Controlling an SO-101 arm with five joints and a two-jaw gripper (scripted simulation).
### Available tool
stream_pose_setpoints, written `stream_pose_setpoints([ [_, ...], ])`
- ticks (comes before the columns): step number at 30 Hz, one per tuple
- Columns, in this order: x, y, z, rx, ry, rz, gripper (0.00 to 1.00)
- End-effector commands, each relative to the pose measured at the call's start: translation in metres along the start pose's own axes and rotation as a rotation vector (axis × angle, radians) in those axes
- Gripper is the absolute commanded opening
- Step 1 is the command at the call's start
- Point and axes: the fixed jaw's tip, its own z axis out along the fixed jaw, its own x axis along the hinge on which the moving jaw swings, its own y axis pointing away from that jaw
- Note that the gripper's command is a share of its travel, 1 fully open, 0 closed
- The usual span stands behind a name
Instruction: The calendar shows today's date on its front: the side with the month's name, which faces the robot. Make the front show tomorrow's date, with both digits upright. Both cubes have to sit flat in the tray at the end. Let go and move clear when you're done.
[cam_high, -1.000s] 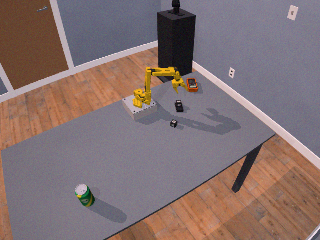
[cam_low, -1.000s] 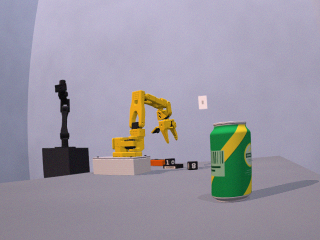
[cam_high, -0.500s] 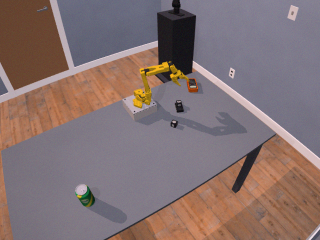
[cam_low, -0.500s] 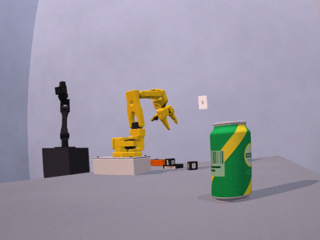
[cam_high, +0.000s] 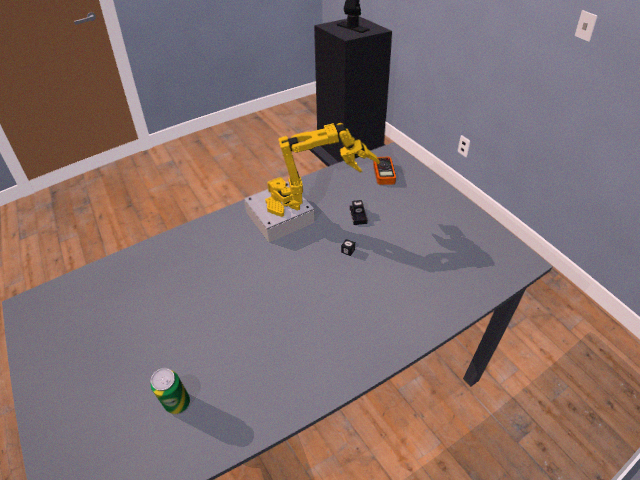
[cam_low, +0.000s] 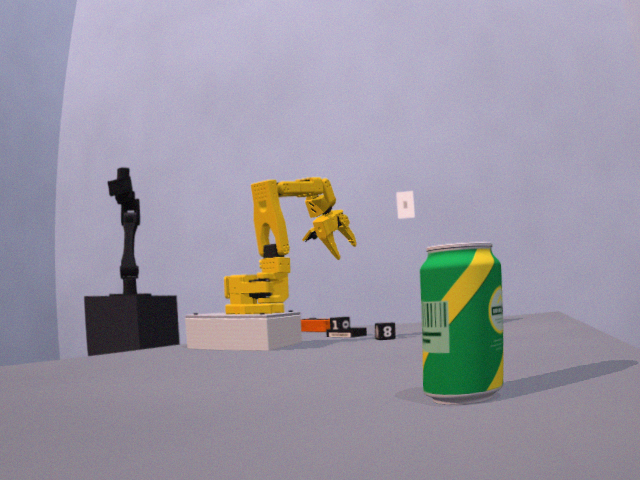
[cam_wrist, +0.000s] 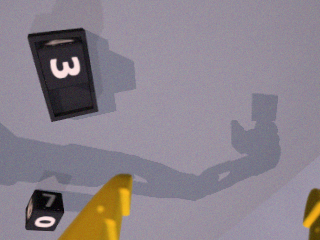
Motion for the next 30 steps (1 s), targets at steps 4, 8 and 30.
stream_pose_setpoints([
  [4,0.012,-0.005,-0.003,0.029,0.02,0.166,0.35],
  [8,0.021,-0.006,-0.002,0.035,0.037,0.291,0.35],
  [30,0.103,-0.005,-0.002,0.166,0.157,1.33,0.35],
])
